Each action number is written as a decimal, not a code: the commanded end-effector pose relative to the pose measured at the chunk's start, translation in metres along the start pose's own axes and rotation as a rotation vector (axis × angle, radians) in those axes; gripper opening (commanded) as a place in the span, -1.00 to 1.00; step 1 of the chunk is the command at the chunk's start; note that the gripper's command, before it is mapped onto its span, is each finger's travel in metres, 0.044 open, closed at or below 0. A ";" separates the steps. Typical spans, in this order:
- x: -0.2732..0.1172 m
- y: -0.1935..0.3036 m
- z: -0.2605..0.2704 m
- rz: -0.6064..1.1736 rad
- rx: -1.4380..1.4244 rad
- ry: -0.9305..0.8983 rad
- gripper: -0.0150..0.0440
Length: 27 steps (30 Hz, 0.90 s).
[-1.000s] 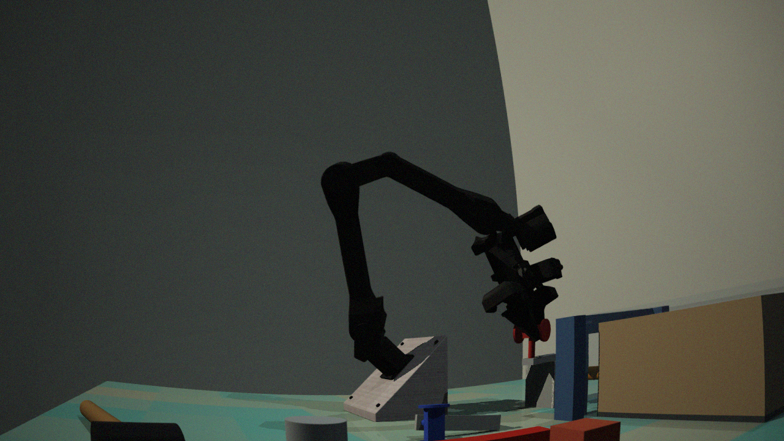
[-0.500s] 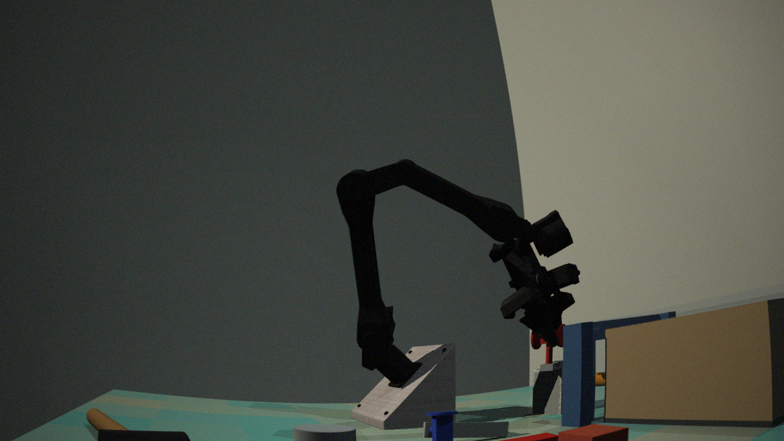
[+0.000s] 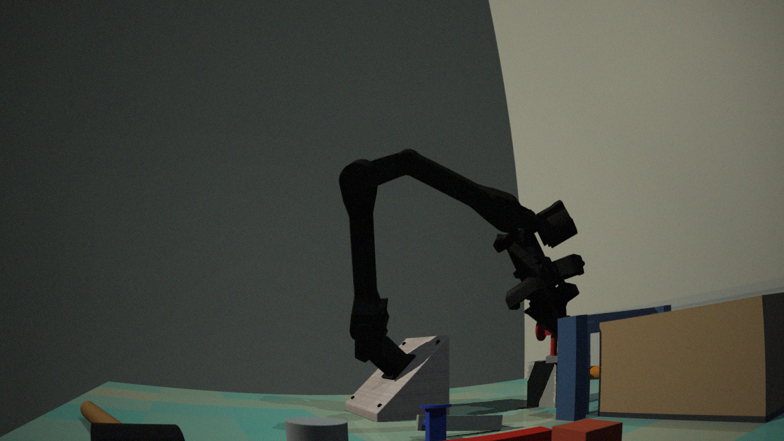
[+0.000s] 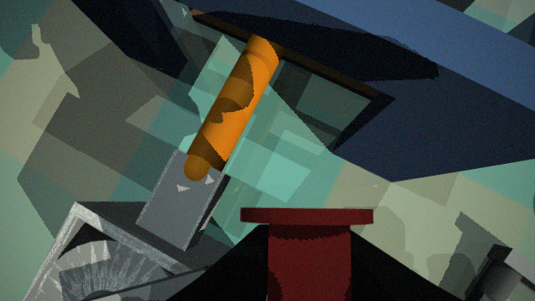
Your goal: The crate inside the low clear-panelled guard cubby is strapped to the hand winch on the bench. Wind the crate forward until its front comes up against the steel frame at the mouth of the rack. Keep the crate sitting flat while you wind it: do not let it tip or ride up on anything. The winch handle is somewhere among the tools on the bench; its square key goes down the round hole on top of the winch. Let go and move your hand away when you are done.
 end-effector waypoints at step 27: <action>0.015 -0.038 0.015 -0.011 0.013 -0.009 -0.49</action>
Point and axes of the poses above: the point midway between the two fingers, 35 mm back from their tips, its own x axis out along the fingers, its own z axis across the jaws, y = z × x, the point moved 1 cm from there along -x, back along the fingers, and after that the axes turned 15 degrees about -x, right-handed, at the moved point
